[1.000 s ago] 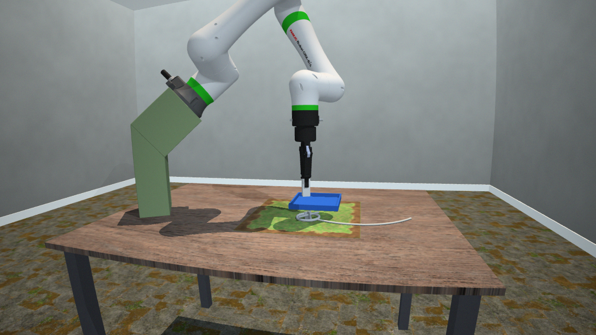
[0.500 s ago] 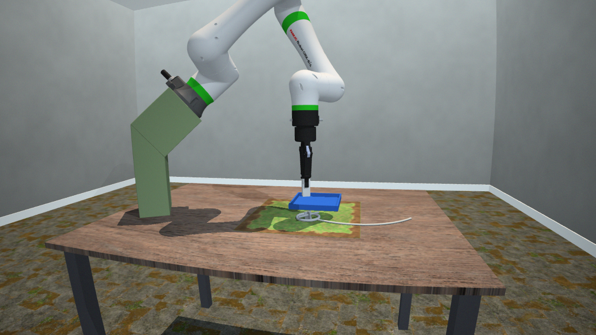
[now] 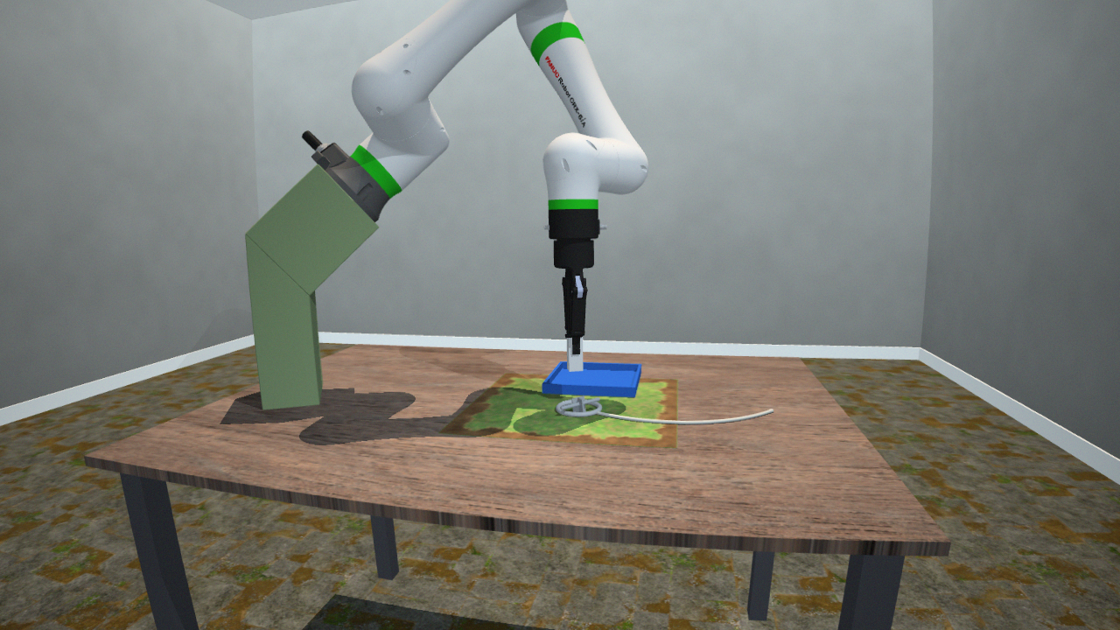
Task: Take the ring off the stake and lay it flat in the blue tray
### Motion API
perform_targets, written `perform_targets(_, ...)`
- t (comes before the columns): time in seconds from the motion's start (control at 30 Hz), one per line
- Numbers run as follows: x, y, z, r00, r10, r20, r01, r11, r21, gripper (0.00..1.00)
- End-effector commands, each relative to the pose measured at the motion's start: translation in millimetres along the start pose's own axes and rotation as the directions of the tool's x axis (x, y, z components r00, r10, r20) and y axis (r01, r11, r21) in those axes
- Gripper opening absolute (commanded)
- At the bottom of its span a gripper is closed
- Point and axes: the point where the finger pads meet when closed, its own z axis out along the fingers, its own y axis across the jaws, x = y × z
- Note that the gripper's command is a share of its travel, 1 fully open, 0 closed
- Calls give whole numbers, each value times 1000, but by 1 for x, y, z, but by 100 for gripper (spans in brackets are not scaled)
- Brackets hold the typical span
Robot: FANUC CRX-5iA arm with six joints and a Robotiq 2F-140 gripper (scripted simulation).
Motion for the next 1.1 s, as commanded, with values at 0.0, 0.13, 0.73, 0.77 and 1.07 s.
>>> perform_targets(0.0, 0, 0, 1, 1000, 0, 1, 0, 1000, 1, 15)
perform_targets(0.13, 0, 0, 6, 1000, 0, 1, 0, 1000, 1, 15)
perform_targets(0.73, 0, -1, 32, 1000, 0, 1, 0, 1000, 1, 15)
perform_targets(0.77, 0, -1, 32, 1000, 0, 1, 0, 1000, 1, 15)
perform_targets(1.07, 0, -1, 44, 1000, 0, 1, 0, 1000, 1, 15)
